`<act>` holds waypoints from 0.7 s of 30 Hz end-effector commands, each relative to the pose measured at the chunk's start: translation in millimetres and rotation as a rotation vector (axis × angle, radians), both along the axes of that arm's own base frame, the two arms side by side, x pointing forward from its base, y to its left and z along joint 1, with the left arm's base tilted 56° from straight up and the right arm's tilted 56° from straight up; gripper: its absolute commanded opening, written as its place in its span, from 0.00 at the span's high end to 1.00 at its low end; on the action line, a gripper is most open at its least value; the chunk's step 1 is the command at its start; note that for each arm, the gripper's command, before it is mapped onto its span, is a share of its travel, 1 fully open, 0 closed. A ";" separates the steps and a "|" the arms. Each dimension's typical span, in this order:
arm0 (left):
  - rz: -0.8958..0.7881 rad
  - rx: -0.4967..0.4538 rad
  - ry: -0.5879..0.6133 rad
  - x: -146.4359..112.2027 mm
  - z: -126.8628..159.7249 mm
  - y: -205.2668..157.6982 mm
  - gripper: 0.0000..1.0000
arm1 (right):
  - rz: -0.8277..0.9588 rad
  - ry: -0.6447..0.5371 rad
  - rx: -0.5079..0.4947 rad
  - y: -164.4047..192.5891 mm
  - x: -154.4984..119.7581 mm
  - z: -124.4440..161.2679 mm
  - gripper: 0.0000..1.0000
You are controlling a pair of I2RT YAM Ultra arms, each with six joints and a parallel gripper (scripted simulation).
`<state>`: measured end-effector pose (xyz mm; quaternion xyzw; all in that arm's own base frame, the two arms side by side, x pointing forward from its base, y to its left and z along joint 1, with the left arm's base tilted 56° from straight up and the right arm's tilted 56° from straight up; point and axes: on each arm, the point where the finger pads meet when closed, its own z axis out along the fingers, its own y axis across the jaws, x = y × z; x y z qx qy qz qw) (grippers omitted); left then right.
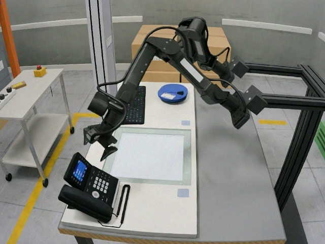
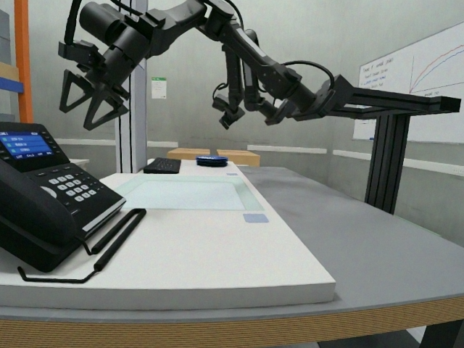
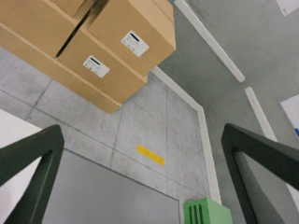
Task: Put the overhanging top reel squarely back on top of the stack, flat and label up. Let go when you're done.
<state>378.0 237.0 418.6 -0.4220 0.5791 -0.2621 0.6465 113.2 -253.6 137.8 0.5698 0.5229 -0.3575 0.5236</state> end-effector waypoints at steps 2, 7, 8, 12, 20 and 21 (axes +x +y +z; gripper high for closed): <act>0.016 0.027 -0.024 -6.4 13.1 1.4 0.00 | -0.015 -0.020 -0.016 -2.0 -2.2 7.0 0.00; 0.016 0.027 -0.024 -6.4 13.1 1.4 0.00 | -0.015 -0.020 -0.016 -2.0 -2.2 7.0 0.00; 0.016 0.027 -0.024 -6.4 13.1 1.4 0.00 | -0.015 -0.020 -0.016 -2.0 -2.2 7.0 0.00; 0.016 0.027 -0.024 -6.4 13.1 1.4 0.00 | -0.015 -0.020 -0.016 -2.0 -2.2 7.0 0.00; 0.004 0.037 -0.008 -4.9 9.4 -1.7 0.00 | -0.013 0.005 -0.002 -0.9 -2.7 2.3 0.23; -0.004 0.050 -0.005 -6.5 10.2 -6.6 0.00 | -0.012 0.011 0.000 0.0 -2.7 1.9 0.34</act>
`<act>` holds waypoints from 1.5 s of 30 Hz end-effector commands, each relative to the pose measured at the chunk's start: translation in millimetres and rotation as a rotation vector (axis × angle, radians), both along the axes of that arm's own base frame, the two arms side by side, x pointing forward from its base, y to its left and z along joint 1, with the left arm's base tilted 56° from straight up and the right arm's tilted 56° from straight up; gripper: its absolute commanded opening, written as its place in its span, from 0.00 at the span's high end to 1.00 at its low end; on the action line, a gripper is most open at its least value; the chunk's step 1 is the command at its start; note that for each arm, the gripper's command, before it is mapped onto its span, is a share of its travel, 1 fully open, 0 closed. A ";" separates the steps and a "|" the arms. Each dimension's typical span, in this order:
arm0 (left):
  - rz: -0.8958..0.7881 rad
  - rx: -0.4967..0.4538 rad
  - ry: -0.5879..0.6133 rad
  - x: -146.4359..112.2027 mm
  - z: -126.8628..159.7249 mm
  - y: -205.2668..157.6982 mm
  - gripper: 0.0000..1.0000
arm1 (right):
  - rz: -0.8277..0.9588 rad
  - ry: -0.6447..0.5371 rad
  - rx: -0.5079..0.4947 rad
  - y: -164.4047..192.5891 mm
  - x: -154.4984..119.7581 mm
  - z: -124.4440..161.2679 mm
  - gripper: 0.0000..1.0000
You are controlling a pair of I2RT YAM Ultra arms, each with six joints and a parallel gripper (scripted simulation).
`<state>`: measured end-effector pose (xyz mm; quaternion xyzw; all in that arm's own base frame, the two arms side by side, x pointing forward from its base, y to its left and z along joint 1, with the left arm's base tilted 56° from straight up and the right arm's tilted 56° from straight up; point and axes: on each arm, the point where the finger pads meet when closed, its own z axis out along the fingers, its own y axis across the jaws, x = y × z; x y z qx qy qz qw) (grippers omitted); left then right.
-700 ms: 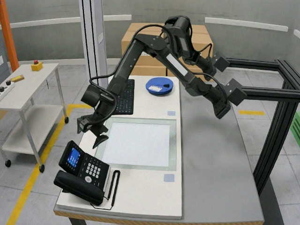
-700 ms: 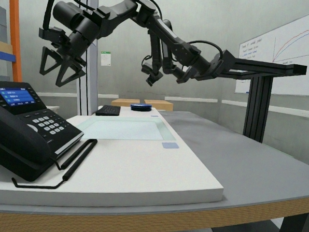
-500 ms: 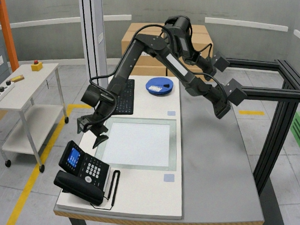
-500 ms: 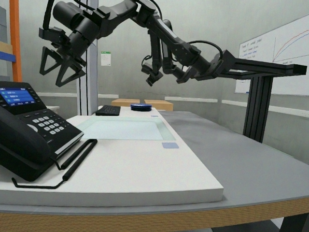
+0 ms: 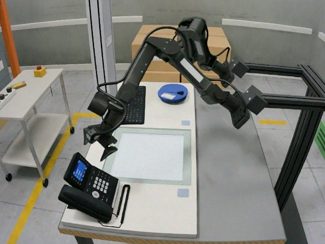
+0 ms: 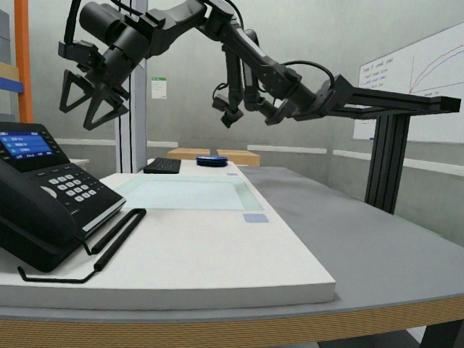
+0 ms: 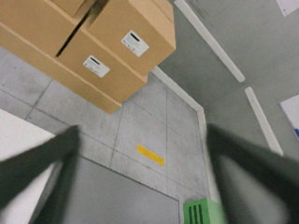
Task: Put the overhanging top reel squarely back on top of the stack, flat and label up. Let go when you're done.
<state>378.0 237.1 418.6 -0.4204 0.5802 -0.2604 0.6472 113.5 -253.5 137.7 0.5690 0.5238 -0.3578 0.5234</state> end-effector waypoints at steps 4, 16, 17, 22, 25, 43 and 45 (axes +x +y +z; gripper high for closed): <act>-0.047 0.131 0.023 -5.5 8.5 -25.7 0.00 | 0.009 0.047 0.017 5.6 -0.7 -0.8 0.79; -0.310 0.557 0.120 -0.7 -11.2 -127.8 0.00 | 0.198 0.202 0.066 46.7 24.0 -7.5 1.00; -0.342 0.607 0.123 -1.9 -13.5 -139.6 0.00 | 0.227 0.215 0.067 52.1 28.7 -6.4 1.00; -0.494 0.827 0.106 -13.2 -23.4 -199.8 0.00 | 0.407 0.250 0.063 83.0 60.8 4.3 1.00; -0.579 0.956 0.078 -23.5 -28.5 -232.0 0.00 | 0.516 0.282 0.070 101.9 79.0 7.3 1.00; -0.995 1.738 -0.338 -128.8 -75.0 -379.6 0.00 | 1.008 0.483 0.097 195.3 154.6 20.5 1.00; -1.028 1.823 -0.418 -144.8 -82.1 -391.7 0.00 | 1.045 0.500 0.100 202.6 160.4 21.4 1.00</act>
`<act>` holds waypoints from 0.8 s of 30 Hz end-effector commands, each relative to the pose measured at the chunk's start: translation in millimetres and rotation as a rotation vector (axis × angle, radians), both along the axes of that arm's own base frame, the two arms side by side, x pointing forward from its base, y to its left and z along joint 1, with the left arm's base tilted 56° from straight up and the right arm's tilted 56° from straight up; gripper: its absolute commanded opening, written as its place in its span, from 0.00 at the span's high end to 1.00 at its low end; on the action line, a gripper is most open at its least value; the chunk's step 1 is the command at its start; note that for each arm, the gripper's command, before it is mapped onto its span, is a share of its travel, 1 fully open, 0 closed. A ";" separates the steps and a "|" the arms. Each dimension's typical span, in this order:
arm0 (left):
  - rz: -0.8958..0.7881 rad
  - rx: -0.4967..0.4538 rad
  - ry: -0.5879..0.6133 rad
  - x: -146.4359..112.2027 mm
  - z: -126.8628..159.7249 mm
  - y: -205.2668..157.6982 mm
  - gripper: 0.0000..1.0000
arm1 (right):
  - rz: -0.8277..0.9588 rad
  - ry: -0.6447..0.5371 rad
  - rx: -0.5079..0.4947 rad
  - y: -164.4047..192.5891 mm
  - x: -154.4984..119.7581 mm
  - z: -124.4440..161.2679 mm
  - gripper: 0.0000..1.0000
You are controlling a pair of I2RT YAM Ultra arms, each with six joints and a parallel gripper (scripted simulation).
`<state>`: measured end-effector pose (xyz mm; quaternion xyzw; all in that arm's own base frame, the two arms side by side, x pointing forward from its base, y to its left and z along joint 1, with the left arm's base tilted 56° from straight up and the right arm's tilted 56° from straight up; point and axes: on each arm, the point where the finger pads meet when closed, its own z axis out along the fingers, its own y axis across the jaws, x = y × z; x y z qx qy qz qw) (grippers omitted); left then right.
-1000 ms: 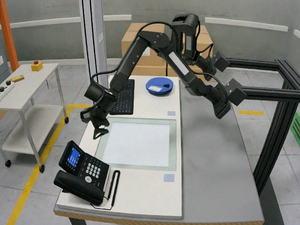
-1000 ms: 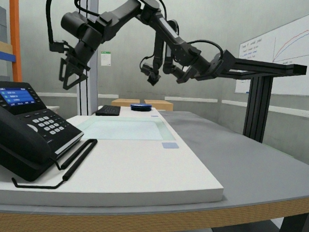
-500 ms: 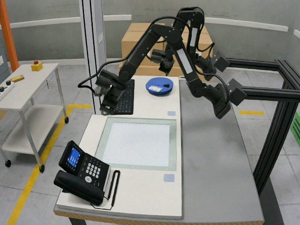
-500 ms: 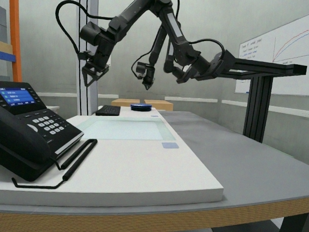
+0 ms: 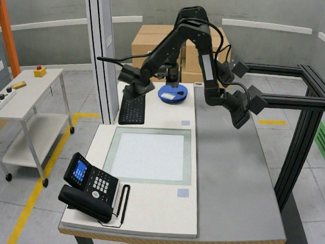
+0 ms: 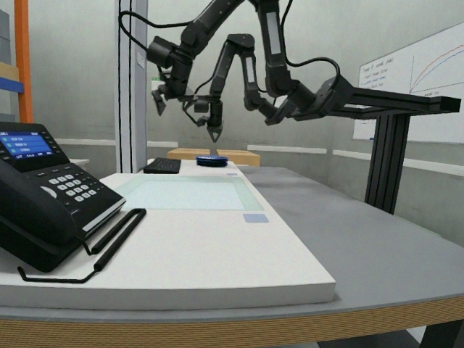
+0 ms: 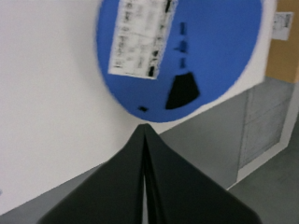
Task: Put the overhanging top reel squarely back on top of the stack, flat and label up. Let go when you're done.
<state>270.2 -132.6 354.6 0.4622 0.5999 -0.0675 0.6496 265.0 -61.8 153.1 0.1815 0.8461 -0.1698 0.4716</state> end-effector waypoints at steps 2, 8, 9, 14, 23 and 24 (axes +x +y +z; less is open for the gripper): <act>-0.150 0.201 -0.080 -37.0 -18.2 -22.0 0.00 | 0.061 0.027 0.018 10.8 8.8 6.1 1.00; -0.382 0.360 -0.261 -87.0 -40.8 -50.8 0.00 | 0.140 0.067 0.024 27.2 22.7 8.8 1.00; -0.416 0.378 -0.290 -94.8 -43.6 -54.2 0.00 | 0.147 0.070 0.025 28.8 24.3 9.3 1.00; -0.521 0.422 -0.373 -118.6 -52.6 -64.4 0.00 | 0.134 0.076 0.024 27.3 27.4 9.8 1.00; -0.536 0.412 -0.380 -123.2 -54.1 -67.0 0.00 | 0.135 0.058 0.026 27.4 27.6 14.4 1.00; -0.536 0.412 -0.380 -123.2 -54.1 -67.0 0.00 | 0.135 0.058 0.026 27.4 27.6 14.4 1.00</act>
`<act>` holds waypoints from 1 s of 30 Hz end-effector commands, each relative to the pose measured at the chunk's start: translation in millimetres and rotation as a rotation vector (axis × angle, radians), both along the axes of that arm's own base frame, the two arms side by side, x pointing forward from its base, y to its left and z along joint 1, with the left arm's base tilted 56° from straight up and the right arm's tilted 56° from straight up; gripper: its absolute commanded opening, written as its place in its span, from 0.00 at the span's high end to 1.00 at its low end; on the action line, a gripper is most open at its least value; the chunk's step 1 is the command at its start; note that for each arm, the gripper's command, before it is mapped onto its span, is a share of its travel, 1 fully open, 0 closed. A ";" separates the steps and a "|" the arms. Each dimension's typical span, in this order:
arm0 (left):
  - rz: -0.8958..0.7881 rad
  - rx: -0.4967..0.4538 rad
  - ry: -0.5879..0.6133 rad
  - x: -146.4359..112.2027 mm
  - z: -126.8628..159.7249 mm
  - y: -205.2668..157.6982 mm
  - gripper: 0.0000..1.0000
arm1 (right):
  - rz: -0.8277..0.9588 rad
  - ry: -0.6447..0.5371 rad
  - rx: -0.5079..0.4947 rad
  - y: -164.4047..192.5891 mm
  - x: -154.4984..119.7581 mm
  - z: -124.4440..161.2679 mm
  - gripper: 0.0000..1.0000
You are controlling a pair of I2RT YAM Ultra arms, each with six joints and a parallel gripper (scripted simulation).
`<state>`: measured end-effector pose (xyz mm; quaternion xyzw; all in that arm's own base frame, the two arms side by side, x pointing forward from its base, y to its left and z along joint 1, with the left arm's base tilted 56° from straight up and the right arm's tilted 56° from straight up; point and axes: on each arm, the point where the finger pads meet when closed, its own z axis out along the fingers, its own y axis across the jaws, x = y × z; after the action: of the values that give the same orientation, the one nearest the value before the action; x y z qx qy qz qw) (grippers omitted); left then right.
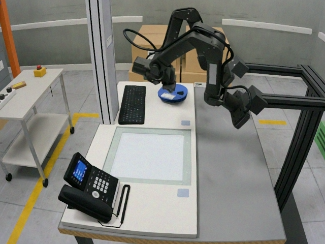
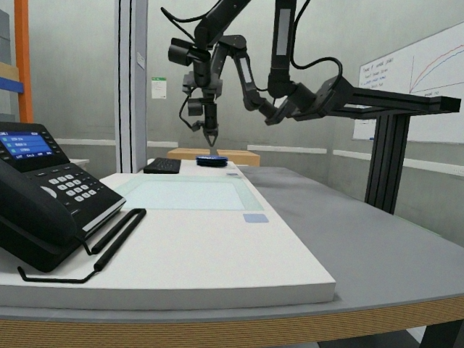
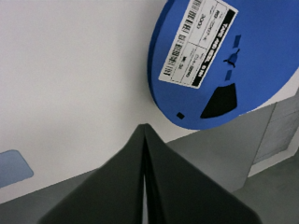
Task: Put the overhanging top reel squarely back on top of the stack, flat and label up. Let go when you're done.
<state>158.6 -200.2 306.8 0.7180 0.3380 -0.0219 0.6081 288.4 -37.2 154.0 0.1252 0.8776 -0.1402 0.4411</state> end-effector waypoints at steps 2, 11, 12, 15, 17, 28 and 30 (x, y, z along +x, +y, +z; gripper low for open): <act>-0.026 0.017 -0.002 -11.5 -6.4 0.5 0.00 | 0.024 -0.055 0.021 9.5 14.0 18.6 1.00; -0.026 0.017 -0.002 -11.5 -6.4 0.5 0.00 | 0.023 -0.077 0.017 7.7 42.0 4.8 1.00; -0.026 0.017 -0.002 -11.5 -6.4 0.5 0.00 | 0.023 -0.077 0.017 7.7 42.0 4.8 1.00; -0.027 0.017 -0.002 -11.7 -6.4 0.5 0.00 | 0.020 -0.053 0.013 6.5 47.4 -6.0 1.00; -0.027 0.017 -0.002 -11.7 -6.4 0.5 0.00 | 0.018 -0.045 0.012 6.2 49.3 -9.7 1.00; -0.027 0.017 -0.002 -11.7 -6.4 0.5 0.00 | 0.017 -0.052 0.014 6.2 63.0 -14.6 1.00; -0.027 0.017 -0.001 -11.8 -6.4 0.4 0.00 | 0.015 -0.053 0.014 6.0 64.3 -15.5 1.00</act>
<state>157.9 -200.2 305.4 0.7210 0.3355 -0.0208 0.6059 339.8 -34.1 125.2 0.1222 0.8782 -0.1370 0.4416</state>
